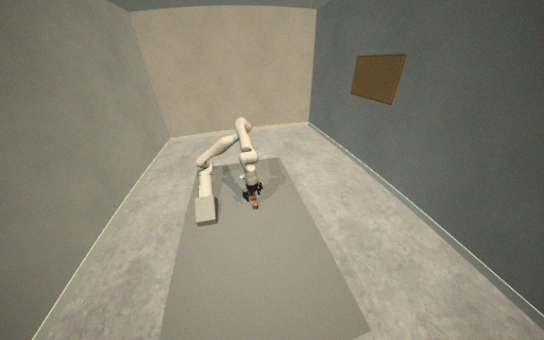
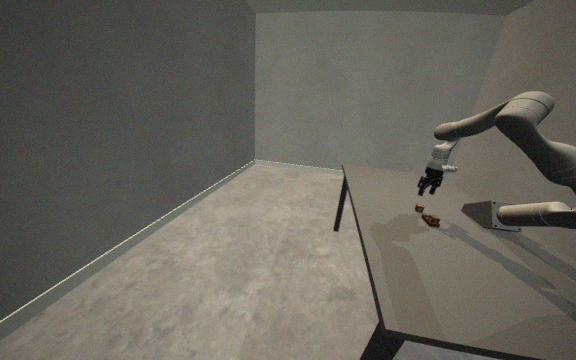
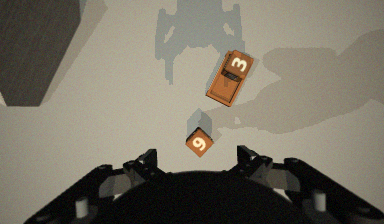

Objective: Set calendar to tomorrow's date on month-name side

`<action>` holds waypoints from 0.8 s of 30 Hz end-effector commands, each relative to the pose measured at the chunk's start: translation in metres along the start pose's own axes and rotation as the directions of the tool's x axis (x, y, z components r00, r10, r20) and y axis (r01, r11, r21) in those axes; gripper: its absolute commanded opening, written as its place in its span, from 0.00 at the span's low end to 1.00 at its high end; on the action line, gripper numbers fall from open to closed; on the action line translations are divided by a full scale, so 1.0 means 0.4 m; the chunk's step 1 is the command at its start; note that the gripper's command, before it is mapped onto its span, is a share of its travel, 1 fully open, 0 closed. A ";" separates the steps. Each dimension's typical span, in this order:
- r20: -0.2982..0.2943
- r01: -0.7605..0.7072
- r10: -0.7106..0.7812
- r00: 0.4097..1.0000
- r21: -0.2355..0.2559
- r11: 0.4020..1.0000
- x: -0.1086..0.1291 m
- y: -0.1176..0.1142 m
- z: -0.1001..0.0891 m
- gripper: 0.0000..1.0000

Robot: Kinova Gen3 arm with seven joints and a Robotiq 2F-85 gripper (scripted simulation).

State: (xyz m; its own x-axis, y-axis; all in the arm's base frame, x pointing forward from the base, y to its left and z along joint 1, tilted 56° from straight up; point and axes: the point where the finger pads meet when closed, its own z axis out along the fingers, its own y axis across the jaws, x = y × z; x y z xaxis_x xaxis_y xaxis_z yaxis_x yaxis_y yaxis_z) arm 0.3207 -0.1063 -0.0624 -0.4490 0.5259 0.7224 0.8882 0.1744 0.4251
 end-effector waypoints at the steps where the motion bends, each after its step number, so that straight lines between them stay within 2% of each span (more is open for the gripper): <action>1: -0.001 -0.081 0.081 0.997 0.007 0.997 0.001 -0.001 0.001 1.00; 6: 0.002 -0.277 0.277 0.961 0.006 0.961 0.000 0.000 -0.003 1.00; 11: 0.006 -0.443 0.443 0.897 0.003 0.897 -0.001 0.002 -0.008 1.00; 13: 0.006 -0.443 0.443 0.897 0.003 0.897 -0.001 0.002 -0.008 1.00; 24: 0.011 -0.659 0.659 0.752 -0.005 0.752 -0.004 0.008 -0.017 1.00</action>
State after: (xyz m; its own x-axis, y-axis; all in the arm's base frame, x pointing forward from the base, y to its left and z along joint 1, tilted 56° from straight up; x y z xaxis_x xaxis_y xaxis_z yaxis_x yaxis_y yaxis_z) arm 0.3231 -0.1123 -0.0587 0.2351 0.5206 0.8208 0.9666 -0.2136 -0.1414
